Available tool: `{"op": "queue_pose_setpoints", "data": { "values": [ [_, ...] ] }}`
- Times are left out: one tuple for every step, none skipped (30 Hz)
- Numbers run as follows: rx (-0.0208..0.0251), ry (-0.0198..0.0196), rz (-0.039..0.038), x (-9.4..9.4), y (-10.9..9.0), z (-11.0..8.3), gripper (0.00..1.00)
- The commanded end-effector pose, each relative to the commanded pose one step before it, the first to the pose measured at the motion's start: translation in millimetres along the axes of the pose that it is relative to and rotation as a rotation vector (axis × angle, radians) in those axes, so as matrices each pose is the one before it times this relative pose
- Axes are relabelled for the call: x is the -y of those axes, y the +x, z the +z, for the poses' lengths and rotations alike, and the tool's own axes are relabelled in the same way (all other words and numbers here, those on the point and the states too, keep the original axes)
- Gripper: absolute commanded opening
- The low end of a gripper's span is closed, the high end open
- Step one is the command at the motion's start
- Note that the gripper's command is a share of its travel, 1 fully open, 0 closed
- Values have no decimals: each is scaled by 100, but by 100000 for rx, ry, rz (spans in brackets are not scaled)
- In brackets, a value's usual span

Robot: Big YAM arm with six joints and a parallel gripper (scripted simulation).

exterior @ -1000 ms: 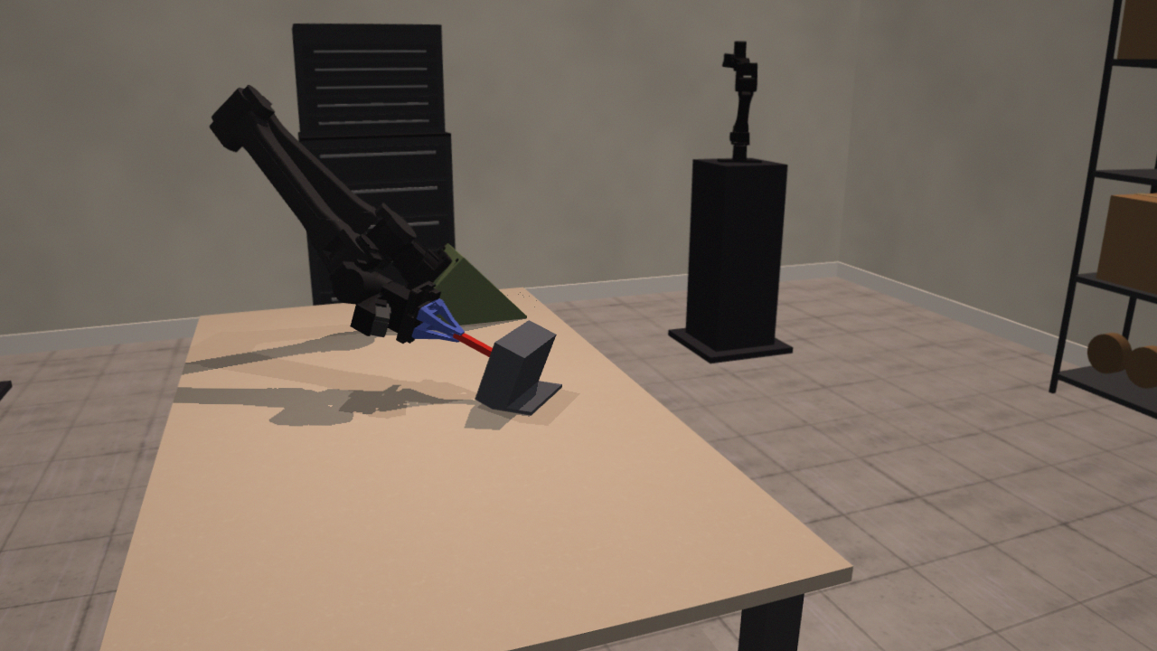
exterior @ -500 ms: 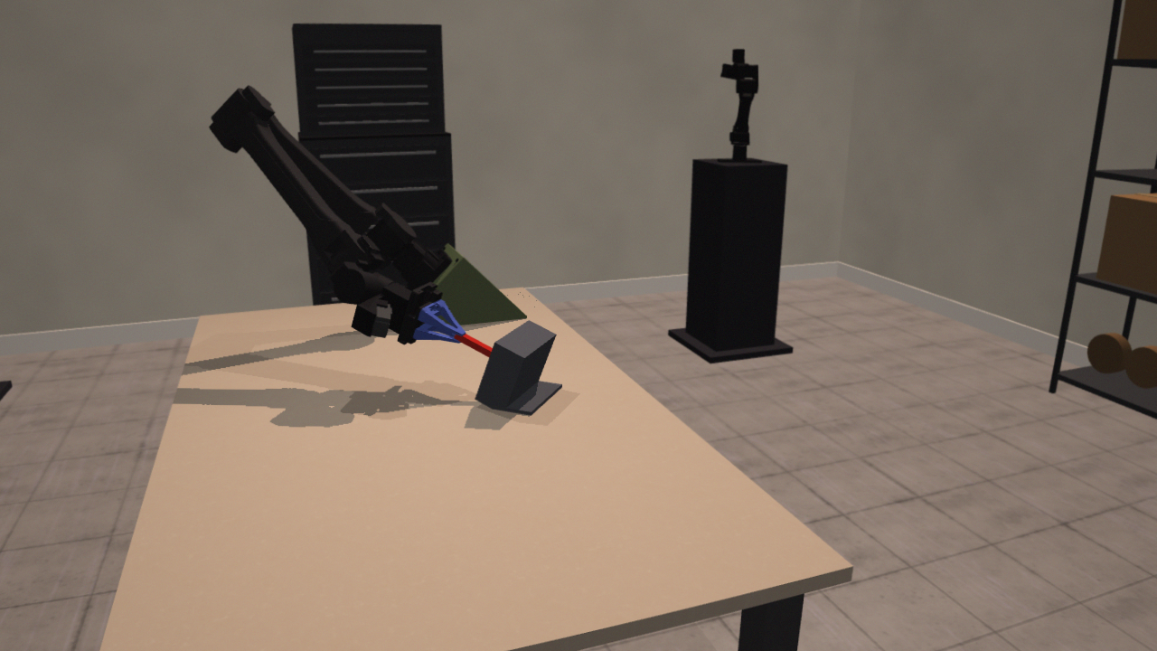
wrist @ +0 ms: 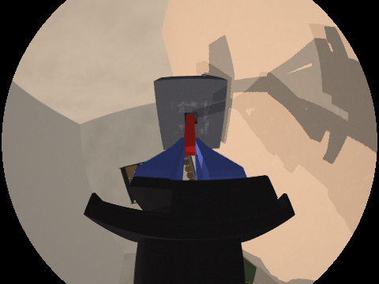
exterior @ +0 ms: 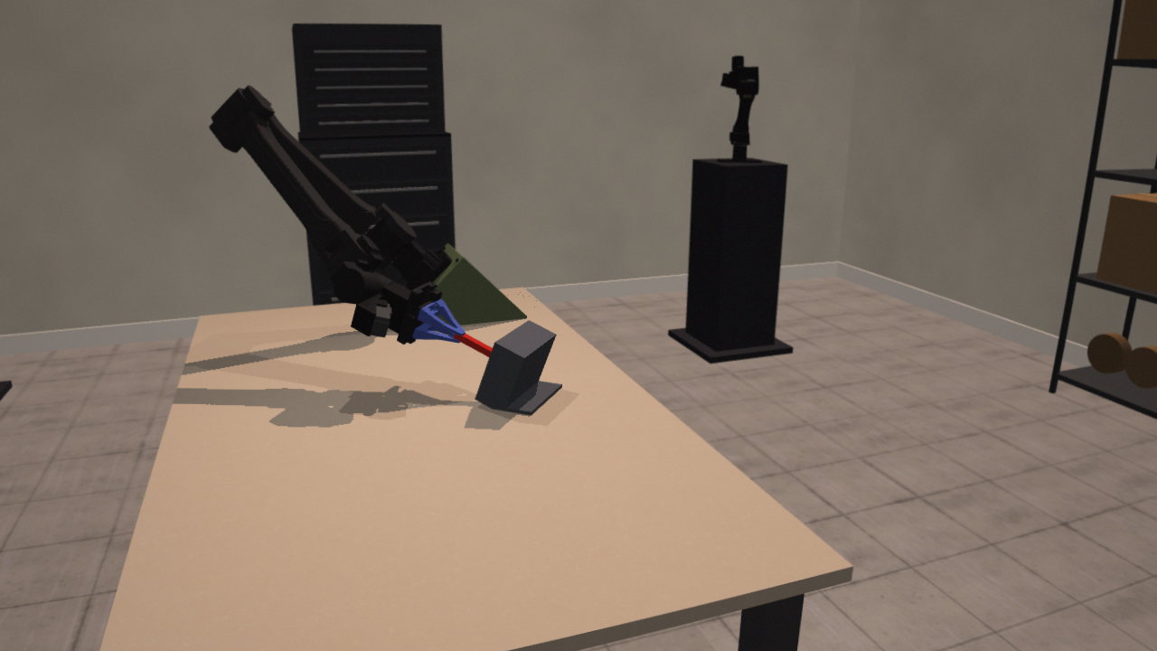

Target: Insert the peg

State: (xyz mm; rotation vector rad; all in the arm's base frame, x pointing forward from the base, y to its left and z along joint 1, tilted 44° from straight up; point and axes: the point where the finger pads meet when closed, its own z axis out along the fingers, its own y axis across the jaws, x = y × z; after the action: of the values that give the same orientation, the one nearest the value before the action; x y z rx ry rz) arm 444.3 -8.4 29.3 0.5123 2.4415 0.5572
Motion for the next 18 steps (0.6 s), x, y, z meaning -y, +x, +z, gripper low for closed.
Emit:
{"op": "queue_pose_setpoints", "data": {
  "values": [
    [2777, -2327, -2501, -1136, -594, -418, 0],
    [0, 1, 1, 21, 45, -66, 0],
    [0, 1, 1, 23, 47, -75, 0],
    [0, 1, 1, 23, 46, -78, 0],
    [0, 1, 1, 23, 43, -79, 0],
    [0, 1, 1, 23, 41, -81, 0],
    [0, 1, 1, 23, 39, -82, 0],
    [0, 1, 1, 23, 37, -82, 0],
    [0, 1, 1, 23, 36, -83, 0],
    [0, 1, 1, 25, 36, -83, 0],
    [0, 1, 1, 27, 36, -82, 0],
    [0, 1, 1, 30, 36, -81, 0],
    [0, 1, 1, 34, 36, -80, 0],
    [0, 0, 0, 0, 0, 0, 0],
    [0, 0, 0, 0, 0, 0, 0],
    [0, 2, 1, 45, 36, -75, 0],
    [0, 2, 1, 46, 35, -74, 0],
    [0, 2, 1, 48, 34, -73, 0]
  ]
}}
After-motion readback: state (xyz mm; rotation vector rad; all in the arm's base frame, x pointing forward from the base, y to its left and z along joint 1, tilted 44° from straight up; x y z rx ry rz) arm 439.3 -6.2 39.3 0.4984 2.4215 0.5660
